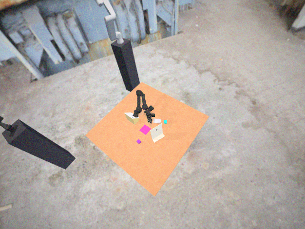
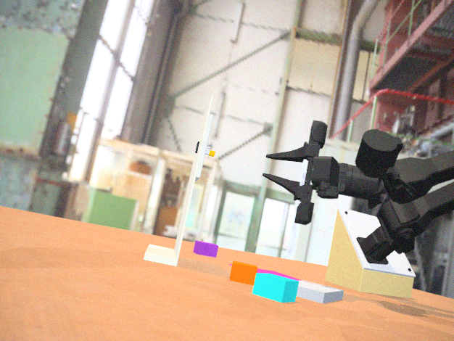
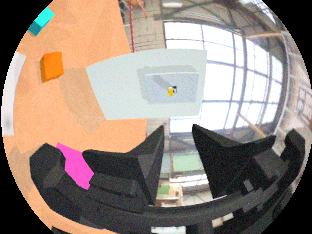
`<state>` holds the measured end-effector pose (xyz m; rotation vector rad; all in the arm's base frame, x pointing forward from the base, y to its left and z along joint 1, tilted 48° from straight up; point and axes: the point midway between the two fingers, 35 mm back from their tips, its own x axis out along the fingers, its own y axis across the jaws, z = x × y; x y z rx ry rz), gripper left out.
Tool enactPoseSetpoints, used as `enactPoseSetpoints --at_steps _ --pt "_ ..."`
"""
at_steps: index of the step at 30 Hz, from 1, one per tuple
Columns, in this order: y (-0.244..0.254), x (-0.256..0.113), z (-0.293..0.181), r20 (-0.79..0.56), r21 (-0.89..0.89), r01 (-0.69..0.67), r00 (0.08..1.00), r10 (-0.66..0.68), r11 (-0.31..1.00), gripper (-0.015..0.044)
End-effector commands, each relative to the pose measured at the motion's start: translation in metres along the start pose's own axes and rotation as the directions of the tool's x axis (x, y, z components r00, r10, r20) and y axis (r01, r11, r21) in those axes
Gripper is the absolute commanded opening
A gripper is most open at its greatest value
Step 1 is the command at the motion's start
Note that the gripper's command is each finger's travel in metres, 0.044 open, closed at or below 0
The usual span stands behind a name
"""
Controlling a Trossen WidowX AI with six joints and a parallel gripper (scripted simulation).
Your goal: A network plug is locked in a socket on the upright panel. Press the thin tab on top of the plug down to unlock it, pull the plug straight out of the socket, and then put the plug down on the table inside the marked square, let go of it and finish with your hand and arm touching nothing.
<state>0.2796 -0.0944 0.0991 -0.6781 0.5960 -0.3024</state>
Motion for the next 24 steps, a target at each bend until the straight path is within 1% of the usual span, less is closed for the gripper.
enactPoseSetpoints --at_steps 1,16,24 --pt "-0.002 0.009 0.006 0.009 0.0 0.002 1.0 -0.002 1.0 0.0156" --pt "-0.001 0.045 0.014 0.01 -0.005 0.006 1.0 -0.006 1.0 0.0156" --pt "-0.001 0.051 0.015 0.009 0.0 0.004 1.0 -0.004 1.0 0.0156"
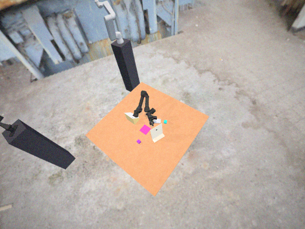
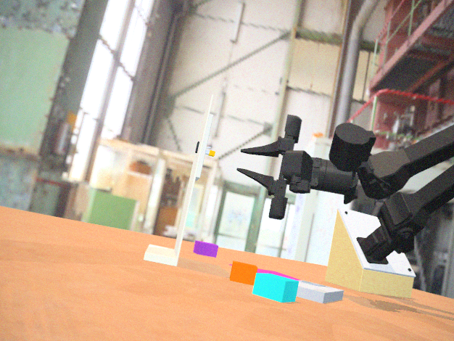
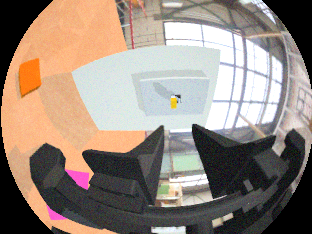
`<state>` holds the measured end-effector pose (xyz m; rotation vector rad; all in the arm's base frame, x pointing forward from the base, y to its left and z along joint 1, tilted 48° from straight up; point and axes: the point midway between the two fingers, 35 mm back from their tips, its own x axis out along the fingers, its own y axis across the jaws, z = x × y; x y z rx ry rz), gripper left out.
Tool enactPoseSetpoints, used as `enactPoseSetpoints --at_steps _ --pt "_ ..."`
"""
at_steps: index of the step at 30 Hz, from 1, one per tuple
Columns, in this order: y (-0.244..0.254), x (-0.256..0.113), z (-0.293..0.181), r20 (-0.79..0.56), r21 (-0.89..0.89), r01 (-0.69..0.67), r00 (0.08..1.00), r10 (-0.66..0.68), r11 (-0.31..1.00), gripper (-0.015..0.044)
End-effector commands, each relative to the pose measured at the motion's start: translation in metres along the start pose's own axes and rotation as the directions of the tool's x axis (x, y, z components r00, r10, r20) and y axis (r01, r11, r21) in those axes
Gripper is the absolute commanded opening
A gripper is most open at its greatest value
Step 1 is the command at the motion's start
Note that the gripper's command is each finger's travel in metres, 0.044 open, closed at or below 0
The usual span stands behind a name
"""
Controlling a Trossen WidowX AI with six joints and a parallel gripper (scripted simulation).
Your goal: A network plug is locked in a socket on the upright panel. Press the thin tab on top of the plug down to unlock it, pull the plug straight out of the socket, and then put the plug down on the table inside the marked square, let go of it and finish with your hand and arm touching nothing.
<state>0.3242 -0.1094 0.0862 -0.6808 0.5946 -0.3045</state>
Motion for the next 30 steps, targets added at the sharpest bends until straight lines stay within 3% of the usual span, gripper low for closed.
enactPoseSetpoints --at_steps 1,30 --pt "-0.002 0.005 0.004 0.008 0.002 0.001 1.0 -0.001 1.0 0.0156" --pt "-0.002 0.038 0.014 0.01 0.0 0.003 1.0 -0.003 1.0 0.0156"
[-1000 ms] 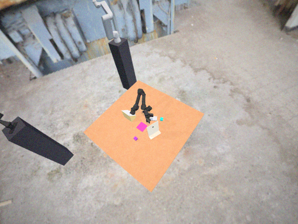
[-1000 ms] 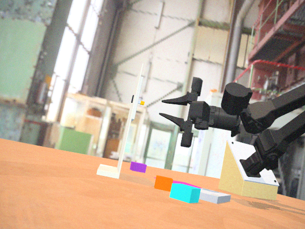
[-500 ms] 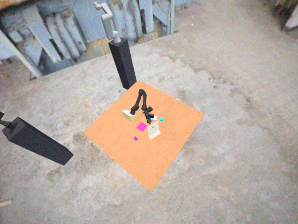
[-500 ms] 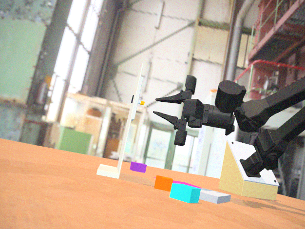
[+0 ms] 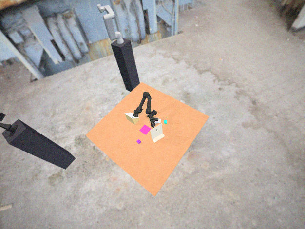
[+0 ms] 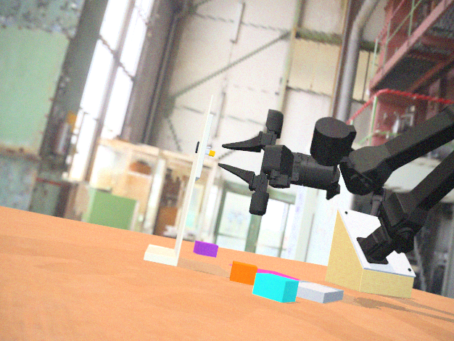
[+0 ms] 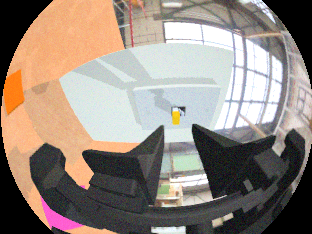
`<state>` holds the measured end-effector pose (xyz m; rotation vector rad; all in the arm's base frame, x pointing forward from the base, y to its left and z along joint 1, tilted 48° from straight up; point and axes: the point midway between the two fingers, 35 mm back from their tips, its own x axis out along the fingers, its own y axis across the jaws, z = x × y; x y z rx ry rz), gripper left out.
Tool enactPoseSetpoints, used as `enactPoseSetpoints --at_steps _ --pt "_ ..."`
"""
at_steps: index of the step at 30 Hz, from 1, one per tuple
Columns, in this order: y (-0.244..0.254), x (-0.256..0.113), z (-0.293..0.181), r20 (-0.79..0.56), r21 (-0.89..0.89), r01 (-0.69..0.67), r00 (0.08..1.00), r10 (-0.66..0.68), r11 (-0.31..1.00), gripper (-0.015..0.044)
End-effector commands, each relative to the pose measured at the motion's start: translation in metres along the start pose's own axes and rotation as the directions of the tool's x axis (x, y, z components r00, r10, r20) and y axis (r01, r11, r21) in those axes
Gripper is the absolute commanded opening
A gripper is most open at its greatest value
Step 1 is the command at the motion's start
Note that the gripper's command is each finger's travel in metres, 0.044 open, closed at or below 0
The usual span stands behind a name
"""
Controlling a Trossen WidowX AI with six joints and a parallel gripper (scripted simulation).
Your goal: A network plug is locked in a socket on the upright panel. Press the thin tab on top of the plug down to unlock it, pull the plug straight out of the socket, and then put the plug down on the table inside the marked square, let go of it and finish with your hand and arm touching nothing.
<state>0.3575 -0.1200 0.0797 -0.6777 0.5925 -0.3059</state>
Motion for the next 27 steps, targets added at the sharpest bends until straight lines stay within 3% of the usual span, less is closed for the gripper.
enactPoseSetpoints --at_steps 1,18,27 --pt "-0.001 0.006 0.004 0.009 -0.003 0.003 1.0 -0.003 1.0 0.0156" --pt "0.0 0.023 0.007 0.011 -0.007 0.005 1.0 -0.005 1.0 0.0156" --pt "0.0 0.023 0.007 0.011 -0.007 0.005 1.0 -0.005 1.0 0.0096"
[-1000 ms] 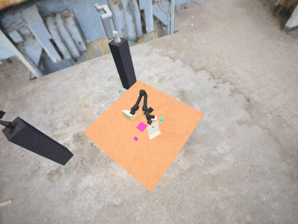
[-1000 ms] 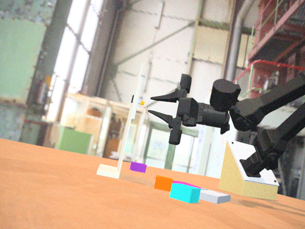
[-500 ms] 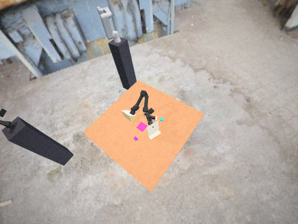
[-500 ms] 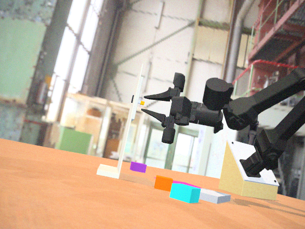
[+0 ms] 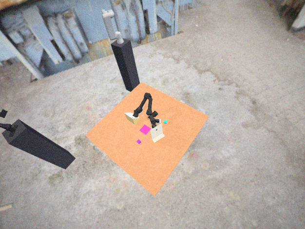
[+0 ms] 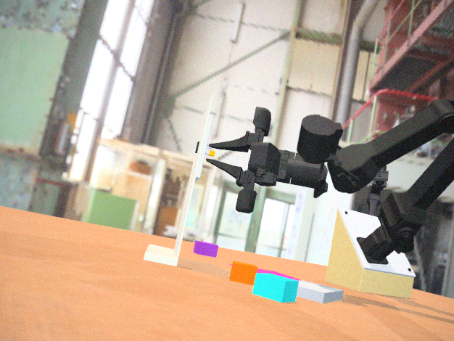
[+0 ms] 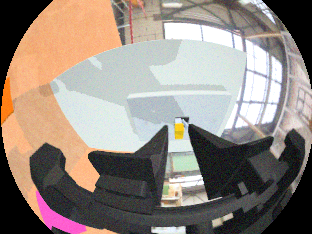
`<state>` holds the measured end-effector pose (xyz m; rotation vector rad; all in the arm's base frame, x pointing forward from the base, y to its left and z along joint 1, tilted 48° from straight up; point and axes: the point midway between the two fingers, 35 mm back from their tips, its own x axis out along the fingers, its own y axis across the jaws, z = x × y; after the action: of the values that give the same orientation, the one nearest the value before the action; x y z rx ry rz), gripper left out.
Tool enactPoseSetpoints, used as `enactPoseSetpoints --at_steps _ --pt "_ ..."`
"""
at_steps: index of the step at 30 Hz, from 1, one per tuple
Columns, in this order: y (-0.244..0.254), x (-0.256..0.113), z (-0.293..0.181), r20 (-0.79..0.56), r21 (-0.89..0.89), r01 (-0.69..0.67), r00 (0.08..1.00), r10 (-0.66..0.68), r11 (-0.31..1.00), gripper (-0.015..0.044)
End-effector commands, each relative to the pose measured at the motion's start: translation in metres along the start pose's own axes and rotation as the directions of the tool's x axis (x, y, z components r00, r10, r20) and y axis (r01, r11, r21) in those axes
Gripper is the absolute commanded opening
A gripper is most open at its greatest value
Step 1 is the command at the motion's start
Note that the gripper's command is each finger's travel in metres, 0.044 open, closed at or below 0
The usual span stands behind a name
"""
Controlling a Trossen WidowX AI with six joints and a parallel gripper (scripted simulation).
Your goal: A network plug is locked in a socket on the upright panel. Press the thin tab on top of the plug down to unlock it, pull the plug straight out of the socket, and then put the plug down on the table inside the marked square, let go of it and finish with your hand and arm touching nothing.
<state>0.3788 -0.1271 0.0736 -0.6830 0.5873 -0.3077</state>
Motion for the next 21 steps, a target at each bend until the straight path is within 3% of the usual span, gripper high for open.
enactPoseSetpoints --at_steps 1,14,21 --pt "-0.0006 0.0005 0.0016 0.006 -0.003 0.0 1.0 0.0 1.0 0.0089" --pt "-0.0006 0.0005 0.0016 0.006 -0.003 0.0 1.0 0.0 1.0 0.0003" --pt "-0.0007 -0.0007 0.0012 0.006 -0.004 0.0 1.0 0.0 1.0 0.0"
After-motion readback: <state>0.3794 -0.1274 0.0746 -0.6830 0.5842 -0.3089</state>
